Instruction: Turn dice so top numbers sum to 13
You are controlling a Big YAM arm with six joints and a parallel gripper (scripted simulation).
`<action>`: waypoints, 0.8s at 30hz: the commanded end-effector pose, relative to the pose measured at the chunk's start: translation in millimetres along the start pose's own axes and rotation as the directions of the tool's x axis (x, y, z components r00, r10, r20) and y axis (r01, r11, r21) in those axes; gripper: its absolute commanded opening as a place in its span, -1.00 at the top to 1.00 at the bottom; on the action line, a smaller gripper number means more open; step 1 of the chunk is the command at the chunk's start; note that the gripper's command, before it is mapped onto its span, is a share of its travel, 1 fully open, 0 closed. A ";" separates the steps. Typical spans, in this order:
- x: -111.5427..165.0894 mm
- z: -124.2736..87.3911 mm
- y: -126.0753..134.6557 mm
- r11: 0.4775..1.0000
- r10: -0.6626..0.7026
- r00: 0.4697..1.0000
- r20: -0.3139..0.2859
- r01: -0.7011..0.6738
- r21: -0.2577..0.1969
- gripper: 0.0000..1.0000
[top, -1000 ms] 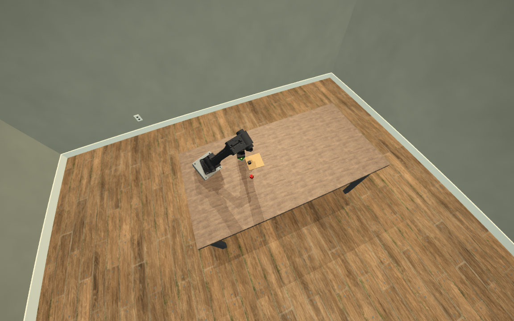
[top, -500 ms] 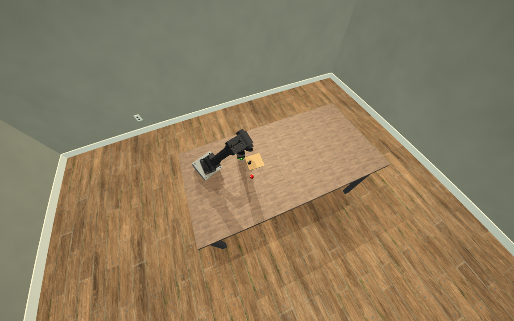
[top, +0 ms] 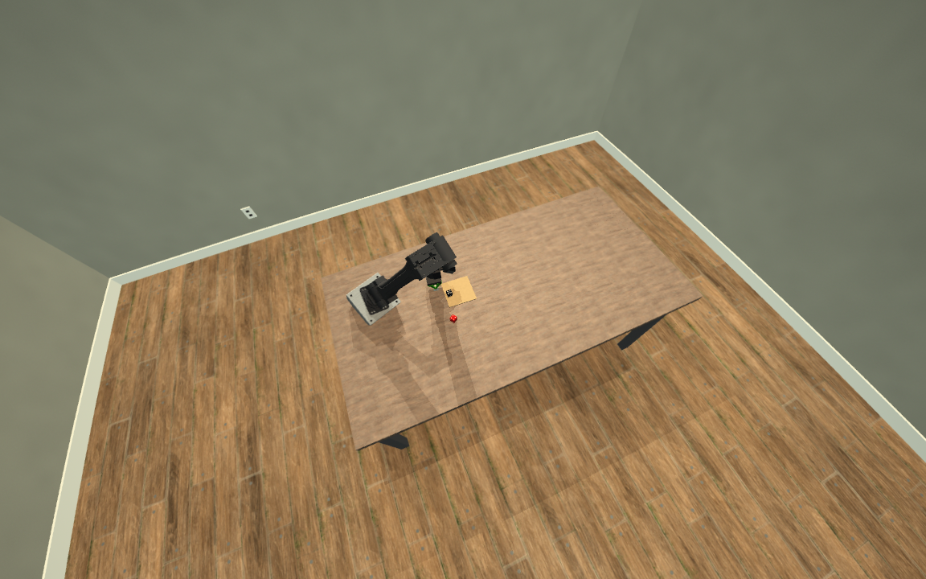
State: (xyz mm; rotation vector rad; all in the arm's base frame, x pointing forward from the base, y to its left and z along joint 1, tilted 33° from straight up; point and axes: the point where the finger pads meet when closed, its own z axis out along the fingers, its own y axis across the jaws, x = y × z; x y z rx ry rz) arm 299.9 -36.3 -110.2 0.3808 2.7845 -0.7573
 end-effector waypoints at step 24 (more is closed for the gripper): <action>-5.5 14.6 2.7 1.000 0.005 1.000 0.003 -0.005 -0.001 0.21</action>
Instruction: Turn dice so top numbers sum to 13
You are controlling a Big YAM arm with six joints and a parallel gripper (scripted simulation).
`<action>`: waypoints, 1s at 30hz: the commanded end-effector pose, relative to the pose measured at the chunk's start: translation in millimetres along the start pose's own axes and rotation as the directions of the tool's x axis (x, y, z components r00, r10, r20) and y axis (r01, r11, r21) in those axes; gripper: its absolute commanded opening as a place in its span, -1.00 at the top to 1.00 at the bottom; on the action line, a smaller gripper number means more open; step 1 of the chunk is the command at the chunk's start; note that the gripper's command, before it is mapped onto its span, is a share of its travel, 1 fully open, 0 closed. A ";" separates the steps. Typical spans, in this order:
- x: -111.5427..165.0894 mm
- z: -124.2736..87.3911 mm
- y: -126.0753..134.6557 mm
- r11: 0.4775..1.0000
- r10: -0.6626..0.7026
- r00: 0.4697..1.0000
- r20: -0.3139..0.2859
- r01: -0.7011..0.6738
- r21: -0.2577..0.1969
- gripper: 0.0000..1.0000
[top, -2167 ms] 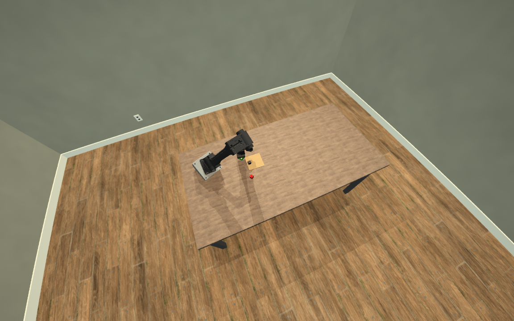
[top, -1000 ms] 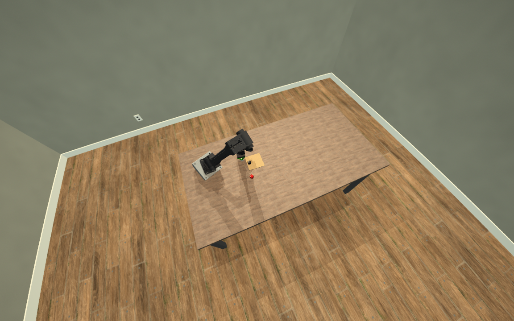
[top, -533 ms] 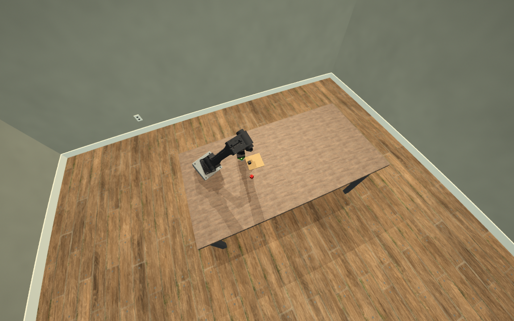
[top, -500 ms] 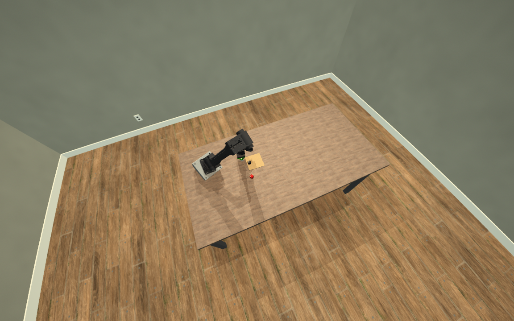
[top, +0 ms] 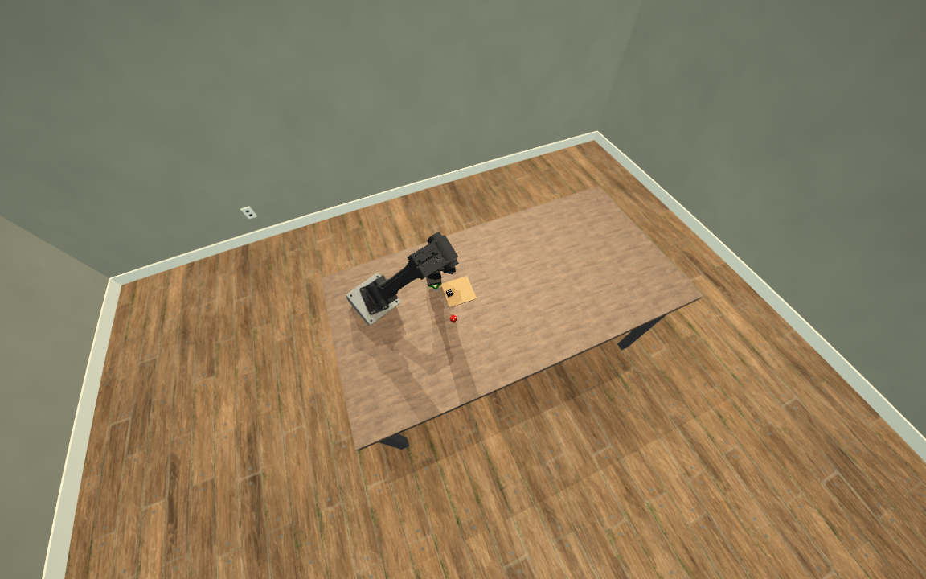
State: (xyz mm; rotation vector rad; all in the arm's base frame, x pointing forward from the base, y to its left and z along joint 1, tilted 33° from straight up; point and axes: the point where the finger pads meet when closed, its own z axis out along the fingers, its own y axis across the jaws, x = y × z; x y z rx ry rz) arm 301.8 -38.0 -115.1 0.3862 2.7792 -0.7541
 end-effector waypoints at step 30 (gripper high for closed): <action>-1.4 30.0 1.6 1.000 -0.010 1.000 -0.003 0.010 0.000 0.21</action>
